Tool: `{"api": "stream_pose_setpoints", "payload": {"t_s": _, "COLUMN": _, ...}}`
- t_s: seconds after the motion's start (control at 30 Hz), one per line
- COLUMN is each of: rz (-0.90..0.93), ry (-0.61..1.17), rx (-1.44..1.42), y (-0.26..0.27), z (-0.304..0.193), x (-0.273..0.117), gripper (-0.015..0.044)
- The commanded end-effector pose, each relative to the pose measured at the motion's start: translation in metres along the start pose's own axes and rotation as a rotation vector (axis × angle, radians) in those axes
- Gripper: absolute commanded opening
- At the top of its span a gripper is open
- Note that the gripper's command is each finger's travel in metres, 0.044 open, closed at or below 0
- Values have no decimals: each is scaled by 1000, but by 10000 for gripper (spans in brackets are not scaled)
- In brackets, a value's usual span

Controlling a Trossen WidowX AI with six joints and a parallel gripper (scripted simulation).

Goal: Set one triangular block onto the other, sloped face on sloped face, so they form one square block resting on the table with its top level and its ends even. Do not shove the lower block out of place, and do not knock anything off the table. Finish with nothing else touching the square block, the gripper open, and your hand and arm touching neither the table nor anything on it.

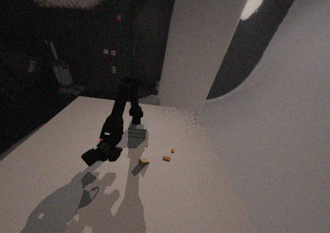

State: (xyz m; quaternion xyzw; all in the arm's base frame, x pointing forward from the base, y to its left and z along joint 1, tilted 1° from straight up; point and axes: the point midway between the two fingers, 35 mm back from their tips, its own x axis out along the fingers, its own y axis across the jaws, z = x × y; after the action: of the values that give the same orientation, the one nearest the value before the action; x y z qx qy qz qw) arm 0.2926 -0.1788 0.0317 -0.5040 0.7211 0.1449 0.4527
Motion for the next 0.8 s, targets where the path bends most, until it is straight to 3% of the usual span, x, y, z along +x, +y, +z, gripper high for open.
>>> {"api": "stream_pose_setpoints", "payload": {"t_s": 0.0, "rz": 20, "ry": -29, "rx": 109, "y": -2, "z": -1, "x": 1, "gripper": 0}}
{"api": "stream_pose_setpoints", "payload": {"t_s": 0.77, "rz": 233, "ry": -172, "rx": 836, "y": -5, "z": -7, "x": 5, "gripper": 0}}
